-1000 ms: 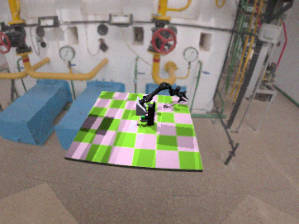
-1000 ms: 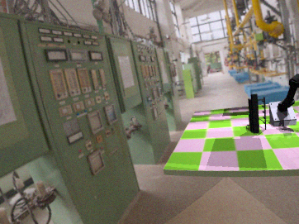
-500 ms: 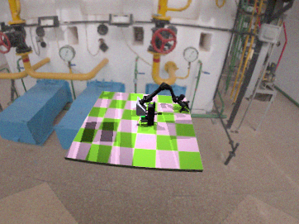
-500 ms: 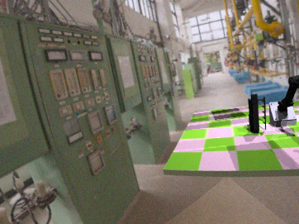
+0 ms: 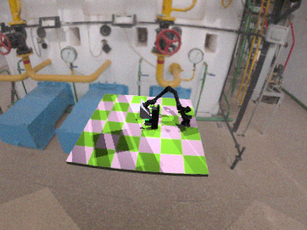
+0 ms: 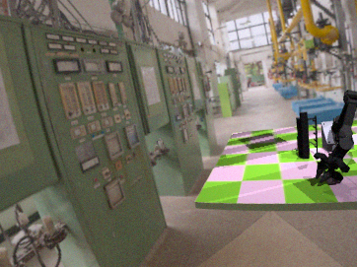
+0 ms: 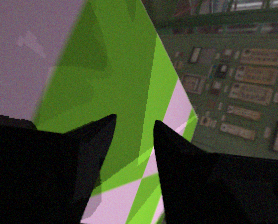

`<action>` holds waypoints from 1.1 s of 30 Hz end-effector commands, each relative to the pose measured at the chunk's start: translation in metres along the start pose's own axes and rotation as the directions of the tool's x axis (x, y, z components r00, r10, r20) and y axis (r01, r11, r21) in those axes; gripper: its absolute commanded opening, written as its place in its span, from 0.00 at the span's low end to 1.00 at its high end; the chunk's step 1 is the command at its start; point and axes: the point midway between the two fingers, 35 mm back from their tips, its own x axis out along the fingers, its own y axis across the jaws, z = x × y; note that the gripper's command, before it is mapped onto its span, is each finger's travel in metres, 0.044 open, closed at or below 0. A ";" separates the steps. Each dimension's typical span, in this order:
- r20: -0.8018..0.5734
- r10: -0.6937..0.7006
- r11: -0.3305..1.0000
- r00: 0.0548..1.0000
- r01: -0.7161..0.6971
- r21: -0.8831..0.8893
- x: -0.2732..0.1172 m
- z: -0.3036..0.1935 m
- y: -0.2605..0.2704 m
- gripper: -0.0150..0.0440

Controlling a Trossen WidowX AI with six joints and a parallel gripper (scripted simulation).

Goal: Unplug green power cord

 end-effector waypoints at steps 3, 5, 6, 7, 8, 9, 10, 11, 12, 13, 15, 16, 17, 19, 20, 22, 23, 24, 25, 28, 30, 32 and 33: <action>-0.175 0.093 0.984 0.980 -0.063 0.169 0.021 -0.082 -0.009 0.53; -0.231 0.123 0.969 0.965 -0.067 0.237 0.023 -0.110 -0.013 0.53; -0.259 0.138 0.960 0.956 -0.065 0.273 0.024 -0.124 -0.015 0.53; -0.286 0.154 0.949 0.946 -0.061 0.309 0.024 -0.137 -0.017 0.53; -0.317 0.168 0.936 0.934 -0.050 0.348 0.023 -0.153 -0.020 0.53; -0.351 0.184 0.919 0.918 -0.034 0.393 0.022 -0.171 -0.023 0.53; -0.383 0.201 0.899 0.901 -0.015 0.437 0.020 -0.189 -0.026 0.53; -0.415 0.219 0.876 0.883 0.009 0.481 0.016 -0.206 -0.030 0.53; -0.444 0.237 0.851 0.864 0.036 0.524 0.013 -0.224 -0.033 0.53; -0.471 0.256 0.822 0.844 0.067 0.565 0.008 -0.241 -0.036 0.53; -0.520 0.295 0.755 0.802 0.138 0.641 -0.004 -0.273 -0.041 0.53; -0.541 0.315 0.717 0.780 0.178 0.674 -0.010 -0.289 -0.044 0.53; -0.560 0.335 0.675 0.758 0.221 0.704 -0.018 -0.304 -0.046 0.53; -0.591 0.379 0.578 0.712 0.316 0.752 -0.035 -0.334 -0.050 0.53; -0.602 0.402 0.525 0.690 0.365 0.769 -0.044 -0.348 -0.052 0.53; -0.617 0.447 0.408 0.648 0.466 0.785 -0.064 -0.375 -0.054 0.53; -0.620 0.470 0.345 0.628 0.516 0.784 -0.075 -0.387 -0.055 0.53; -0.621 0.493 0.280 0.610 0.564 0.777 -0.086 -0.398 -0.056 0.53; -0.619 0.515 0.213 0.593 0.611 0.763 -0.097 -0.409 -0.057 0.53; -0.599 0.578 0.006 0.554 0.732 0.682 -0.132 -0.436 -0.057 0.53; -0.574 0.619 -0.127 0.536 0.790 0.600 -0.154 -0.450 -0.055 0.53; -0.542 0.659 -0.224 0.521 0.824 0.521 -0.170 -0.458 -0.047 0.53; -0.516 0.686 -0.277 0.512 0.840 0.466 -0.180 -0.461 -0.040 0.53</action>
